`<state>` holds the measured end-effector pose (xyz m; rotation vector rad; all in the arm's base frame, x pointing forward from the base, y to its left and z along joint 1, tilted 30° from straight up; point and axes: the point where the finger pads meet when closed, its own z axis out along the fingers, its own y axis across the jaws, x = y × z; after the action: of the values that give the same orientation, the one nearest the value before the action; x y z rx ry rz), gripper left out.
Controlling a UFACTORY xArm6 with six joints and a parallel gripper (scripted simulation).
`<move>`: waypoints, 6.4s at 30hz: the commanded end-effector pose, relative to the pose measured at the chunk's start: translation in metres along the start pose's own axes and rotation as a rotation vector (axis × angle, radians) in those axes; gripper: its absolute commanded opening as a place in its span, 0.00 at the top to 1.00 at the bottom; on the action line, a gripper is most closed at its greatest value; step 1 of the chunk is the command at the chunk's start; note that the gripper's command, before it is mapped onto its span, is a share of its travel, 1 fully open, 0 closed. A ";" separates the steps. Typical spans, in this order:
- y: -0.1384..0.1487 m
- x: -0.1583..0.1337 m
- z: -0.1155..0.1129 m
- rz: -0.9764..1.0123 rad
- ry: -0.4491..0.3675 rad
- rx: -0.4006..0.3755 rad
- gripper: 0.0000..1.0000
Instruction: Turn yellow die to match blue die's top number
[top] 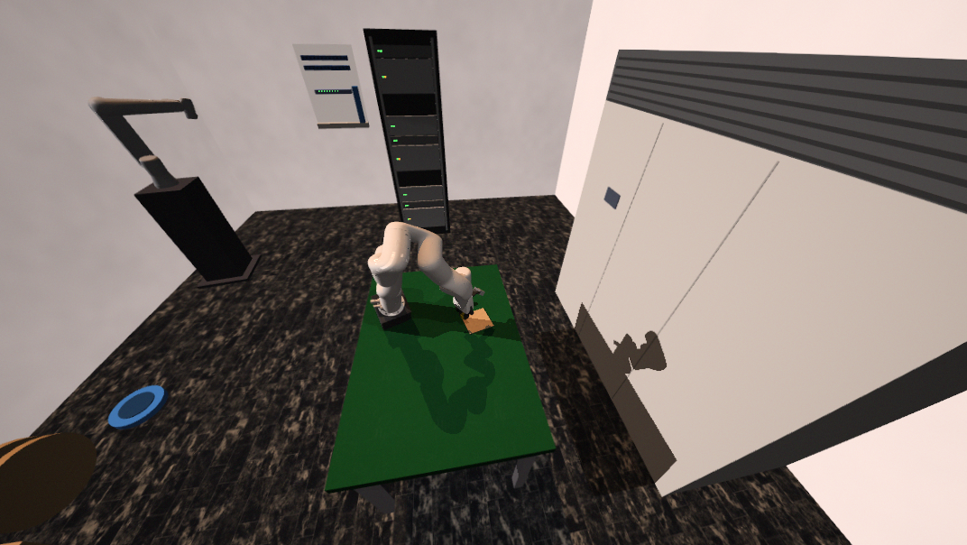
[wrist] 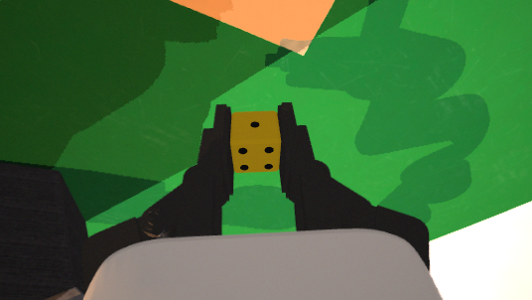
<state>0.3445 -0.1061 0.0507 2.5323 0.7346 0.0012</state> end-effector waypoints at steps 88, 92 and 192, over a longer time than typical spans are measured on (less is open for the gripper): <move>0.009 0.085 0.009 0.642 1.034 -0.398 0.79; 0.009 0.085 0.010 0.642 1.034 -0.398 0.79; 0.009 0.085 0.093 0.642 1.034 -0.398 0.79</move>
<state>0.4340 -0.1133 -0.0378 2.1325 0.1586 1.5661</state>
